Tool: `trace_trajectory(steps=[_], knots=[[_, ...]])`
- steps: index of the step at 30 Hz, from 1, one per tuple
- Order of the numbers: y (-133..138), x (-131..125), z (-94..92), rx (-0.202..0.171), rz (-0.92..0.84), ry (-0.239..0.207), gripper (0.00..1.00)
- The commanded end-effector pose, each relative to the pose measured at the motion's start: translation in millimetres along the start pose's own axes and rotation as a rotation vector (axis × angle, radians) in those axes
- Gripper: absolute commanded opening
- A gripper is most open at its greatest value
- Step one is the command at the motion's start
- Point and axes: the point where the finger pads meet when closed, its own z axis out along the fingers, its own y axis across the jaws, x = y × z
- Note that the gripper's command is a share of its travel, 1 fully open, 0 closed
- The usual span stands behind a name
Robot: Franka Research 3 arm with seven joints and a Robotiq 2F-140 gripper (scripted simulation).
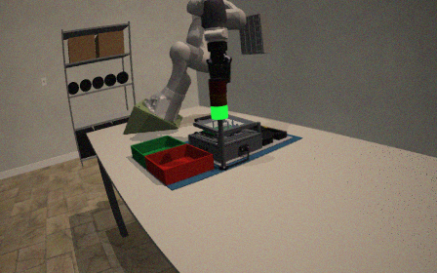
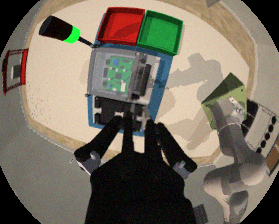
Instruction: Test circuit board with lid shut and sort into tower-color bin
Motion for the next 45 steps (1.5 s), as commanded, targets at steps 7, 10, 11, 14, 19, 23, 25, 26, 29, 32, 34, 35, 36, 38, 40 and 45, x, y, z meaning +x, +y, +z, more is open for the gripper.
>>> trace_trajectory(steps=[7, 10, 11, 14, 19, 23, 25, 26, 29, 32, 34, 35, 36, 38, 40, 45], knots=[[0, 0, -1.4, 0.0, 0.004, 0.002, 0.16], [0, 0, -1.4, 0.0, 0.004, 0.002, 0.16], [0, 0, -1.4, 0.0, 0.004, 0.002, 0.16], [0, 0, -1.4, 0.0, 0.004, 0.002, 0.16], [0, 2, -1.4, 0.0, 0.004, 0.002, 0.16], [0, 12, -1.4, 0.0, 0.004, 0.002, 0.16], [1, 21, -1.4, 0.0, 0.004, 0.002, 0.16], [1, 25, -1.4, 0.0, 0.004, 0.002, 0.16], [2, 35, -1.4, 0.0, 0.004, 0.002, 0.16], [2, 46, -1.5, 0.0, 0.004, 0.002, 0.16], [3, 55, -1.5, 0.0, 0.004, 0.002, 0.16], [3, 59, -1.5, 0.0, 0.004, 0.002, 0.16], [4, 63, -1.5, 0.0, 0.004, 0.002, 0.16], [4, 68, -1.5, 0.0, 0.004, 0.002, 0.16], [4, 72, -1.5, 0.0, 0.004, 0.002, 0.16], [4, 74, -1.5, 0.0, 0.004, 0.002, 0.16]])
